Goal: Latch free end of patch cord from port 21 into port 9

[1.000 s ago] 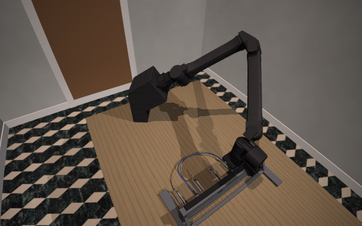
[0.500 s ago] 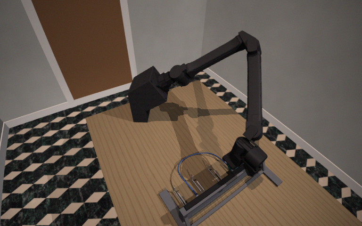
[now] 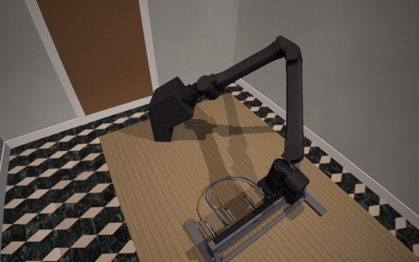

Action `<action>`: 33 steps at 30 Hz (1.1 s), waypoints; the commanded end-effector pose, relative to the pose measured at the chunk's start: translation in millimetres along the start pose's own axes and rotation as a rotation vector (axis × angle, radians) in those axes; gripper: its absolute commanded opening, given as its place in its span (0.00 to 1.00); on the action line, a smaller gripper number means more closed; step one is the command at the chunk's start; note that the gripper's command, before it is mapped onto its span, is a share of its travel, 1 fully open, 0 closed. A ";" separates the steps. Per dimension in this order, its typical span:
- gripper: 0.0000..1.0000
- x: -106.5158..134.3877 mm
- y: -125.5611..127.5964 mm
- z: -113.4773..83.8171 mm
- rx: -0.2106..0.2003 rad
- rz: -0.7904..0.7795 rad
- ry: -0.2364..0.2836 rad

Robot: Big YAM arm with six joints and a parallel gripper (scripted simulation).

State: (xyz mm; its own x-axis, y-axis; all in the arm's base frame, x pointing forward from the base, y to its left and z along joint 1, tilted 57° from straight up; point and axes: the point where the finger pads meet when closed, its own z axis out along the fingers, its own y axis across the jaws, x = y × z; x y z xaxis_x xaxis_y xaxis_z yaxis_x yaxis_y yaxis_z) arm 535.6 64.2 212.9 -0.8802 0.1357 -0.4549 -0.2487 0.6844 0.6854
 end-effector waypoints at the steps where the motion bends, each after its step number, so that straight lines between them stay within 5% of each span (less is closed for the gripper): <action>1: 0.00 -50.6 1.2 -23.0 0.029 -0.070 -0.090; 9: 0.00 -50.3 -0.8 -24.9 0.032 -0.065 -0.056; 33: 0.00 -56.5 -0.6 -27.5 0.029 -0.058 -0.071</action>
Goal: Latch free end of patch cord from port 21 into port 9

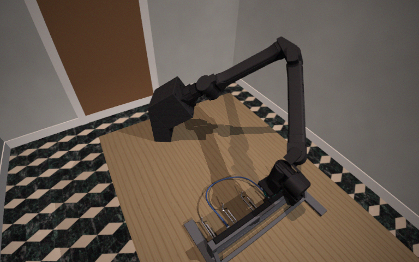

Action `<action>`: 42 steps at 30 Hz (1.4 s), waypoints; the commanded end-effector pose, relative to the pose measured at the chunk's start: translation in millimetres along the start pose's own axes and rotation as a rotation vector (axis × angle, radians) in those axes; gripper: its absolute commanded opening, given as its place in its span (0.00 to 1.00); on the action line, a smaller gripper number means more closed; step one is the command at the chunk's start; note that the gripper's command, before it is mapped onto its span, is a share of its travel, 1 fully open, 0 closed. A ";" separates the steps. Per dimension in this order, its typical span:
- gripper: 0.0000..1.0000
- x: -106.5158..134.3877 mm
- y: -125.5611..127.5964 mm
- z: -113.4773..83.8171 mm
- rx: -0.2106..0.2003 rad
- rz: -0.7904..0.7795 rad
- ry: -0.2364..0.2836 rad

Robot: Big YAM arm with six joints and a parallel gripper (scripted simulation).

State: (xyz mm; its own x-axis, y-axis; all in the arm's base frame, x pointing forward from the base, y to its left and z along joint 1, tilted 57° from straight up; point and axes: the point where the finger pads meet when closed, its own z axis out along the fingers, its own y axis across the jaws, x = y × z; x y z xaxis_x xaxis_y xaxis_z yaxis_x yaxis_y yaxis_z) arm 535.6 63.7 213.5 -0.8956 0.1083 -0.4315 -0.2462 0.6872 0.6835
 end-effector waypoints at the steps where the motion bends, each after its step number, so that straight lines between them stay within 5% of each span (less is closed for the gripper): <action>1: 0.00 -55.5 -0.6 -29.1 0.026 -0.059 -0.111; 42: 0.00 -60.8 9.6 -40.2 0.019 -0.086 -0.142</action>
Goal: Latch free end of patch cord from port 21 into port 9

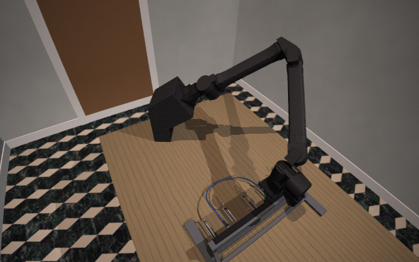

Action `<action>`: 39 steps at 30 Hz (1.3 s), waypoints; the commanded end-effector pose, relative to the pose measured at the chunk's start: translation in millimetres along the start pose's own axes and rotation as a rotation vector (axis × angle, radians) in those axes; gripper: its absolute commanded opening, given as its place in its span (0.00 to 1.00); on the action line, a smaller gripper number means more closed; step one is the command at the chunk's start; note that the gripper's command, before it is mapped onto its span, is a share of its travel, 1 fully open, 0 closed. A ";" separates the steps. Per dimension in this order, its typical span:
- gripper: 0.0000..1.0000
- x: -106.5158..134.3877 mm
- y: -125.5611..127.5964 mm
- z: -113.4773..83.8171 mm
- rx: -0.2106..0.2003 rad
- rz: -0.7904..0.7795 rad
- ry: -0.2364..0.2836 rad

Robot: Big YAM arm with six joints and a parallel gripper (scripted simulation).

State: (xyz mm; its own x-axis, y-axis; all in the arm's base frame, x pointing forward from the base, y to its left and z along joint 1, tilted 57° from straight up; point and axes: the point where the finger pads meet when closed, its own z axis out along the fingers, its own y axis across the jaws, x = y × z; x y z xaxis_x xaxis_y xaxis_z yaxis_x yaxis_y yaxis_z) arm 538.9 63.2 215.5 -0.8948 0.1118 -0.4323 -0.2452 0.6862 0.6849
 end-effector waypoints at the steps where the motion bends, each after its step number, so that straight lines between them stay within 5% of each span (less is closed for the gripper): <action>1: 0.00 -57.1 10.4 -40.5 0.019 -0.089 -0.140; 39: 0.00 -56.2 15.5 -46.5 0.015 -0.110 -0.159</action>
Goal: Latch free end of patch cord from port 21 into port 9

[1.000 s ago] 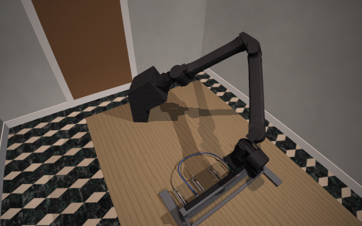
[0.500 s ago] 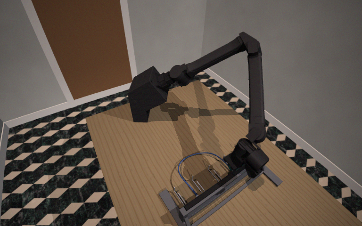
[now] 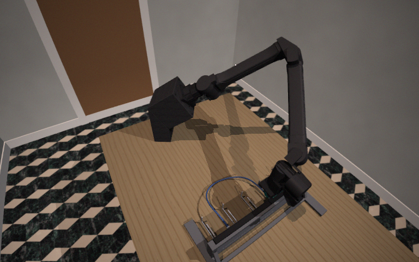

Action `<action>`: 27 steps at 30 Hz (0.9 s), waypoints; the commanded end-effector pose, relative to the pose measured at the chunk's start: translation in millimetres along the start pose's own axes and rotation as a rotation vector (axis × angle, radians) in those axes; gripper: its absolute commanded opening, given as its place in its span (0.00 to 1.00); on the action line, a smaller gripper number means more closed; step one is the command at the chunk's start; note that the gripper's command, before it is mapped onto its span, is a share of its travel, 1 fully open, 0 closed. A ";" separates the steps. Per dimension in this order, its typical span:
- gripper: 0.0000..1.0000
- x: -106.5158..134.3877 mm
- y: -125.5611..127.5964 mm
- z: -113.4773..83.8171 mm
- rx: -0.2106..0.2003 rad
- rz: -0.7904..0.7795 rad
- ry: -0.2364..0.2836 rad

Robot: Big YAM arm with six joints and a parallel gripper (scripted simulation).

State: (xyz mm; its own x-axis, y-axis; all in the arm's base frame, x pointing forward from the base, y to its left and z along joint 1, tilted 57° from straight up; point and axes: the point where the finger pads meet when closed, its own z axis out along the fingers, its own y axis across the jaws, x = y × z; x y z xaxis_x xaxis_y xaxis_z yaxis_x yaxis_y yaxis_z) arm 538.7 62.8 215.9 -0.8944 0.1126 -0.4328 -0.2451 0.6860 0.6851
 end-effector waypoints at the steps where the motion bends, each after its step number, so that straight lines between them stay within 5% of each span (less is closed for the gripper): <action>1: 0.00 -56.2 15.4 -45.9 0.015 -0.110 -0.158; 11: 0.00 -55.6 15.2 -46.0 0.015 -0.112 -0.160; 12: 0.00 -21.9 10.5 -25.7 0.006 -0.036 -0.068; 27: 0.00 -7.5 13.1 -12.3 -0.003 -0.035 -0.036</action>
State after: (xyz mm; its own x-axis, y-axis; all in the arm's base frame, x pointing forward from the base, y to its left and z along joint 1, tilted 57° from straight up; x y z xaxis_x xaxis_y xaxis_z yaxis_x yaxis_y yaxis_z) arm 538.4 62.7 215.9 -0.8935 0.1132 -0.4346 -0.2463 0.6857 0.6849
